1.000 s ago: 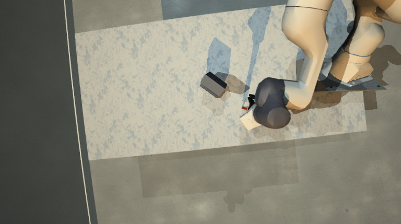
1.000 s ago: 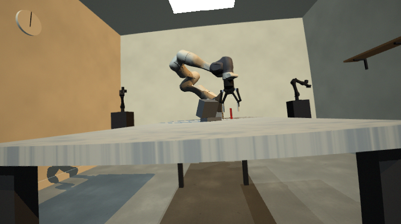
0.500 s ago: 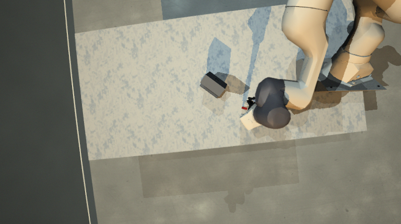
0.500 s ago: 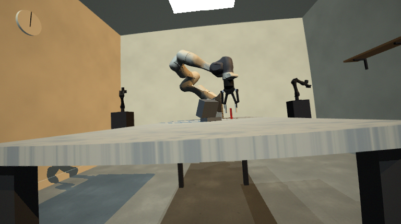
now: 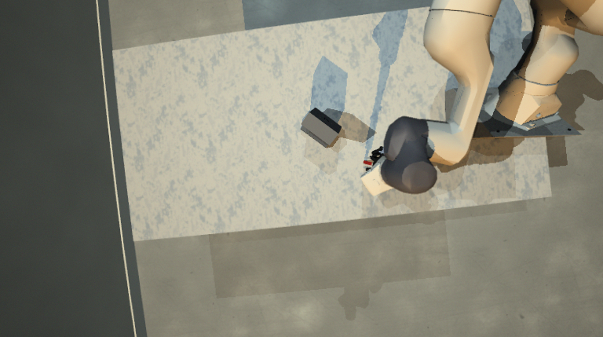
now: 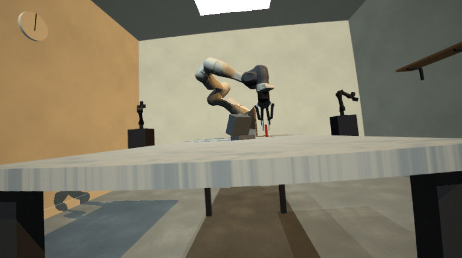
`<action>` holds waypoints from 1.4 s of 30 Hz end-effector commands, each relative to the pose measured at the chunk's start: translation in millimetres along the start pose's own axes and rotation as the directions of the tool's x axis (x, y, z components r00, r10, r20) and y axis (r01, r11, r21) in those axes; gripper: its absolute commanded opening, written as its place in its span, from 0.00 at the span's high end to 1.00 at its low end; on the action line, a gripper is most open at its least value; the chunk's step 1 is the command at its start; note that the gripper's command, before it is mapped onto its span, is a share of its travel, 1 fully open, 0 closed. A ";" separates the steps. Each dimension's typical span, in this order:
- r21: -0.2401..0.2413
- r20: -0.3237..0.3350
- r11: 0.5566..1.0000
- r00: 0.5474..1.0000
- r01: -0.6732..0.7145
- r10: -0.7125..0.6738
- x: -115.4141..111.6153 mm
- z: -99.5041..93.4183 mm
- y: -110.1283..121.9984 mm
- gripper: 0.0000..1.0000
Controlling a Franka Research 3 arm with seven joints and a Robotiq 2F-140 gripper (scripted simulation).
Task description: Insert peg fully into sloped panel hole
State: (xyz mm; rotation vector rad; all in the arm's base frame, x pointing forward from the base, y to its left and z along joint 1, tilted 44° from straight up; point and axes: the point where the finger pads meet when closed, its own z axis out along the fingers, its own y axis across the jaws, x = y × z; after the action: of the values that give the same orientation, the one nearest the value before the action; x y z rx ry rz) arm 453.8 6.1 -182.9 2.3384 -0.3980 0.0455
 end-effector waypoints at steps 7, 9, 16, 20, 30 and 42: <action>0.000 0.000 1.000 1.000 0.000 0.000 0.1 -0.3 -0.1 0.89; 0.000 0.000 1.000 1.000 0.000 0.000 0.1 -0.3 -0.1 0.93; 0.003 -0.001 1.000 1.000 -0.005 0.005 0.2 -10.9 -0.1 1.00; 0.005 -0.002 1.000 1.000 -0.008 0.008 0.2 -25.3 -0.1 1.00; 0.005 -0.002 1.000 1.000 -0.009 0.009 0.1 -77.4 0.2 1.00; 0.068 0.042 0.995 0.997 -0.066 0.063 -2.1 -64.2 -5.6 1.00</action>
State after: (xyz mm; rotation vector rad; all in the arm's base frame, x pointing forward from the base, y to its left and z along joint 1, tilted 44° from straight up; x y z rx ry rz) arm 459.3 52.5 -138.9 2.3780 -0.4642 0.0479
